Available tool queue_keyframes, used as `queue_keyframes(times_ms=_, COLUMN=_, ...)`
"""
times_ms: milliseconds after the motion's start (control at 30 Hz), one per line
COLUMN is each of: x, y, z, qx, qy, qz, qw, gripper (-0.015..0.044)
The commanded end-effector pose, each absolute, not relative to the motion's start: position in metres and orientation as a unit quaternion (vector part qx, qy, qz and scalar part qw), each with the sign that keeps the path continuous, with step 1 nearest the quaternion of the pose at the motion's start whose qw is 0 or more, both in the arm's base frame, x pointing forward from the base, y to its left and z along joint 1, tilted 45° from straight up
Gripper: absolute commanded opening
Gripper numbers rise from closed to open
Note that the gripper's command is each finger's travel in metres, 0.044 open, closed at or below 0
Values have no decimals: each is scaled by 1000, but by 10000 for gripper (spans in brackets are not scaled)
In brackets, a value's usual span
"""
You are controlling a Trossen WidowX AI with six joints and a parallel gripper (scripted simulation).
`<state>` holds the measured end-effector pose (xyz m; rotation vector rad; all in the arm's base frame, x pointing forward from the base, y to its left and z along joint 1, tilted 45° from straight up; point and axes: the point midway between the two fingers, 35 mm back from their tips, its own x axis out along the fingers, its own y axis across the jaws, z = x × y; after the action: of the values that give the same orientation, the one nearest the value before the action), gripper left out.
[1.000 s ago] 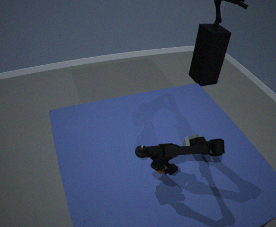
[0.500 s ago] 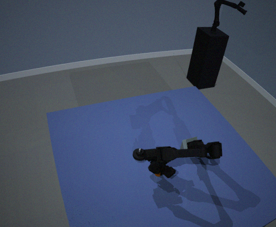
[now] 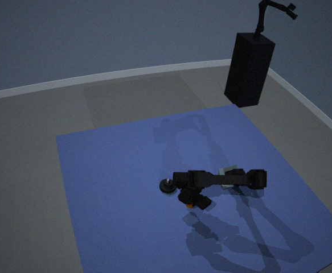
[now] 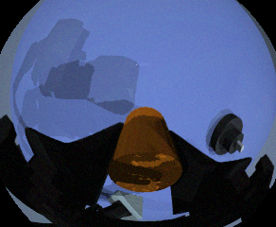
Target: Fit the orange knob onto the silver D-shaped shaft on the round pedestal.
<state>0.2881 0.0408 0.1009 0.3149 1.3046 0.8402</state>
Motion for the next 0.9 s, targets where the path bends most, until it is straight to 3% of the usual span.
queue_keyframes(times_ms=0, x=291, y=28, z=112, qx=138, qy=583, qz=374, qw=708, gripper=0)
queue_keyframes(times_ms=867, x=290, y=-30, z=171, qx=138, qy=576, qz=364, qw=719, gripper=0)
